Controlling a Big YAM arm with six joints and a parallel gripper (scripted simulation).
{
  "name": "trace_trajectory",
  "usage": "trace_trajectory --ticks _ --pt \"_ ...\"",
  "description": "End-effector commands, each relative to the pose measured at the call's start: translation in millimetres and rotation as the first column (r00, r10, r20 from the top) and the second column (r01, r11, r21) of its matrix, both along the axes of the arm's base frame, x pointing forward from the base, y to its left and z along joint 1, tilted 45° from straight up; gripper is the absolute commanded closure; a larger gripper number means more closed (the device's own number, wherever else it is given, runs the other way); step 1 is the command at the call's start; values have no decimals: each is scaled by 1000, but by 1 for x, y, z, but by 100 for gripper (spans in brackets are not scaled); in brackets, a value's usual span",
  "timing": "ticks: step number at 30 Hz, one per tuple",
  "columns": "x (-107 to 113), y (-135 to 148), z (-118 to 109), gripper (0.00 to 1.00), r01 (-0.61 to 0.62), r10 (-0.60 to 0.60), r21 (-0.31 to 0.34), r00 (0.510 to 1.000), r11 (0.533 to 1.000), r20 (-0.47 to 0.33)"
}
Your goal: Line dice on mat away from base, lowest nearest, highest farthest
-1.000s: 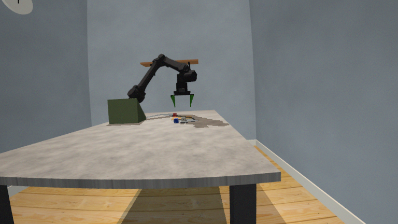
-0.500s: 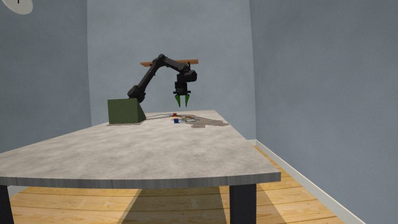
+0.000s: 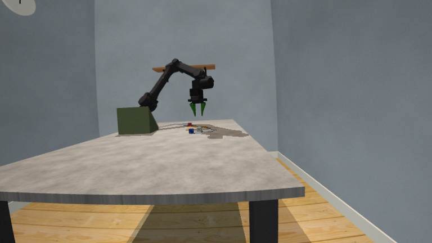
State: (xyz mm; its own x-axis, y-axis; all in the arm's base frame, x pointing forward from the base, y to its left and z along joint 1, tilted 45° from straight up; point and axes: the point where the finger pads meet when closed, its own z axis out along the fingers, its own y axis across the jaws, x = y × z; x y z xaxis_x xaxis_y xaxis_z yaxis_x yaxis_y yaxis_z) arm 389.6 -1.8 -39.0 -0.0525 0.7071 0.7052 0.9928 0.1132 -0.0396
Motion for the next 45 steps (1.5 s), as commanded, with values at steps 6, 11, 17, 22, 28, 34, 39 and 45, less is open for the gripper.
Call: trace_trajectory --ticks 6,11,17,22,28,34,39,45 --pt "9 -2 2 61 9 -9 -7 1000 1000 17" --pt "9 -2 2 61 9 -9 -7 1000 1000 17" --pt "7 0 0 61 6 -6 -6 1000 1000 13" --pt "6 2 -4 61 6 -6 -4 1000 1000 7" --pt "16 -6 -1 61 24 -24 -11 999 1000 32" --pt "4 12 -12 61 0 0 -3 1000 1000 5" --pt "-1 18 -18 61 1 -1 -1 1000 1000 -3" --pt "6 9 -16 61 31 -31 -7 999 999 19"
